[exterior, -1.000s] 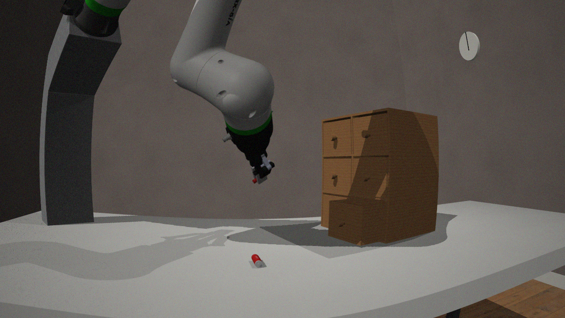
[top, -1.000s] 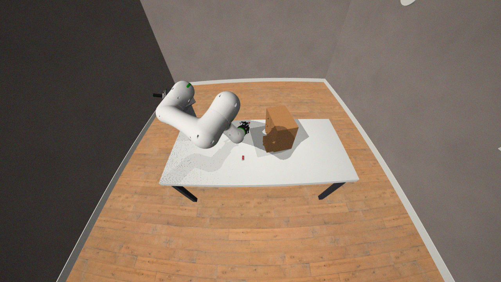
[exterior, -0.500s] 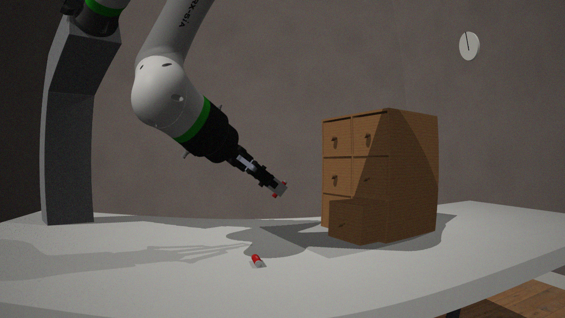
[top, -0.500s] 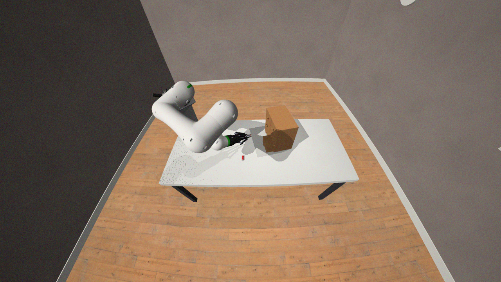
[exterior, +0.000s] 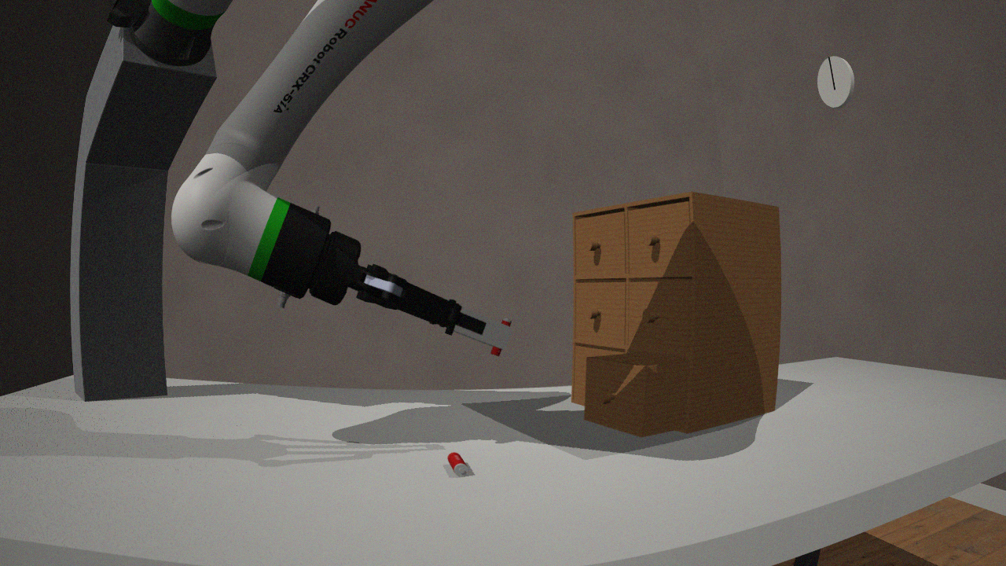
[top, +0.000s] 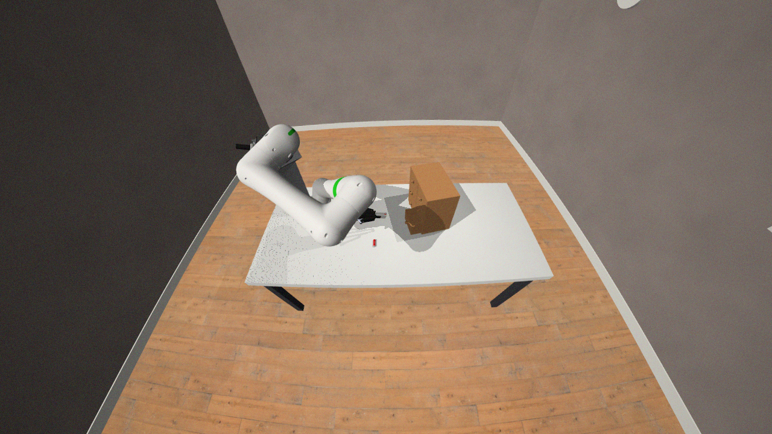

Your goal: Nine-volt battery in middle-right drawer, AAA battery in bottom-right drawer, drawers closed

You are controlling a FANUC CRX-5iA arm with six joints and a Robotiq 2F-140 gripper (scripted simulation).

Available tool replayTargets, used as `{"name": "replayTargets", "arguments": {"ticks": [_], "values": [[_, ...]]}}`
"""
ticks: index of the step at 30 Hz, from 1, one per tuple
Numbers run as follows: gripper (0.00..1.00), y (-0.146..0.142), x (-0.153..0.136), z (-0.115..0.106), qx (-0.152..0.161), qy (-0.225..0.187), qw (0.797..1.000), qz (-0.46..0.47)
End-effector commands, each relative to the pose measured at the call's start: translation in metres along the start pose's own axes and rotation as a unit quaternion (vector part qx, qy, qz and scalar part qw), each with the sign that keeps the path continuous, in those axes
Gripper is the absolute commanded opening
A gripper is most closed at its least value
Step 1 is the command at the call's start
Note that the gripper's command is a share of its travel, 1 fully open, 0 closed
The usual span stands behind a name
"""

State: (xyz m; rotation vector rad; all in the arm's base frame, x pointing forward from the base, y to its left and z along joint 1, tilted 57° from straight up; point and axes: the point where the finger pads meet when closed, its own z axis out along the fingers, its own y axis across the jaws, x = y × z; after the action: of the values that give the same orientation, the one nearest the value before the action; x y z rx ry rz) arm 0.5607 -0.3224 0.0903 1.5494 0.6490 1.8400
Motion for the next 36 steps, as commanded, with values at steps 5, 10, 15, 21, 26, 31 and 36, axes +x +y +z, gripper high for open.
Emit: {"name": "replayTargets", "arguments": {"ticks": [5, 10, 15, 21, 26, 31, 36], "values": [[0.03, 0.0, 0.003, 0.008, -0.011, 0.011, 1.0, -0.004], [0.03, 0.0, 0.005, 0.013, -0.01, 0.011, 1.0, -0.005], [0.03, 0.0, 0.006, 0.018, -0.01, 0.011, 1.0, -0.005], [0.03, 0.0, 0.011, 0.03, -0.01, 0.011, 1.0, -0.005], [0.03, 0.0, 0.016, 0.044, -0.01, 0.011, 1.0, -0.005], [0.03, 0.0, 0.02, 0.053, -0.01, 0.011, 1.0, -0.005], [0.03, 0.0, 0.027, 0.071, -0.01, 0.011, 1.0, -0.005]]}}
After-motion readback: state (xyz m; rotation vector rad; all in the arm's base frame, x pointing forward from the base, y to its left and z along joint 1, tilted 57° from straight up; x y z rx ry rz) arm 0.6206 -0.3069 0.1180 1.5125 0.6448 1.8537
